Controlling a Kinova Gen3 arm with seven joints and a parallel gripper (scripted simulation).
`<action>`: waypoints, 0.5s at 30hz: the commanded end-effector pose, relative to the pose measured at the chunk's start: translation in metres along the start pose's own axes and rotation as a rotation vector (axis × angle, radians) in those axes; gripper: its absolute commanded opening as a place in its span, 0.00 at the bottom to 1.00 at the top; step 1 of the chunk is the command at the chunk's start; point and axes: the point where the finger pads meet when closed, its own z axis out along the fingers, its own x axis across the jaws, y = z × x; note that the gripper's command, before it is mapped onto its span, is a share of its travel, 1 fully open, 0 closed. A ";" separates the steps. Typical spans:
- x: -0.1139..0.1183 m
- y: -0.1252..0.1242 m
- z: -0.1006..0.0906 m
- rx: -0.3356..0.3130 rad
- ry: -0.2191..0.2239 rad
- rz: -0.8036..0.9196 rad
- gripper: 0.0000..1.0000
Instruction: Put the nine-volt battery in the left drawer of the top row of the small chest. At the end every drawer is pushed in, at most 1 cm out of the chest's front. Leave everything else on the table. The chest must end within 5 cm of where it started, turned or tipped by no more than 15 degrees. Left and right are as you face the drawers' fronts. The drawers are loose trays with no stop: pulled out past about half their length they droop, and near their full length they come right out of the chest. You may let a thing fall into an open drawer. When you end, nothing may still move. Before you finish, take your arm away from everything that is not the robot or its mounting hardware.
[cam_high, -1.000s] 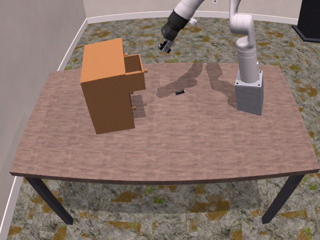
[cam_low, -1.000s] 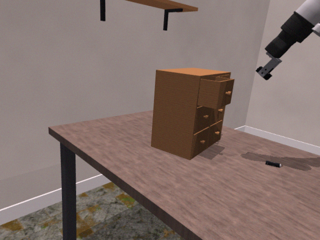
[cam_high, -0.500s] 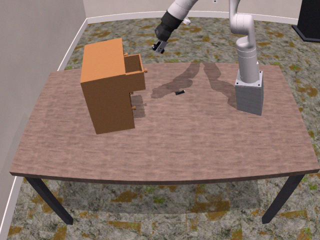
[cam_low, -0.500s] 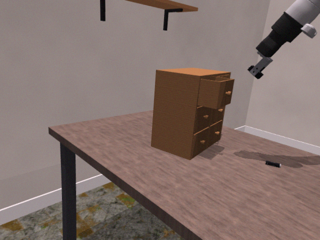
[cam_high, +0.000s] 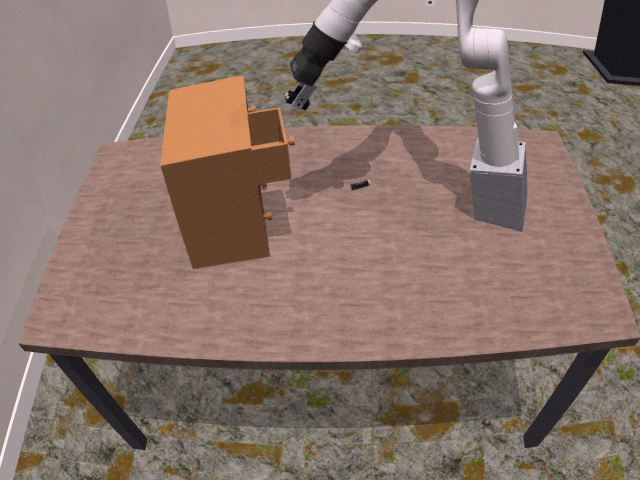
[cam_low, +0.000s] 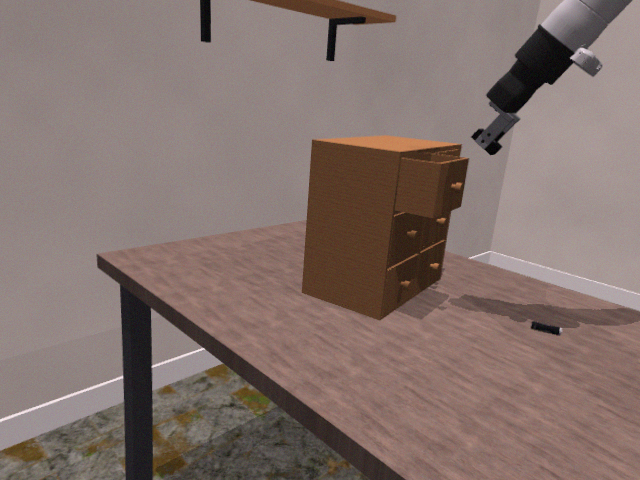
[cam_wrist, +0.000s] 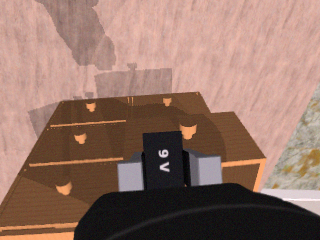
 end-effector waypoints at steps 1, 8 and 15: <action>0.001 0.005 0.005 0.004 -0.005 -0.009 0.51; 0.001 0.019 0.016 0.004 -0.005 -0.009 0.51; 0.001 0.028 0.022 0.004 -0.005 -0.009 0.51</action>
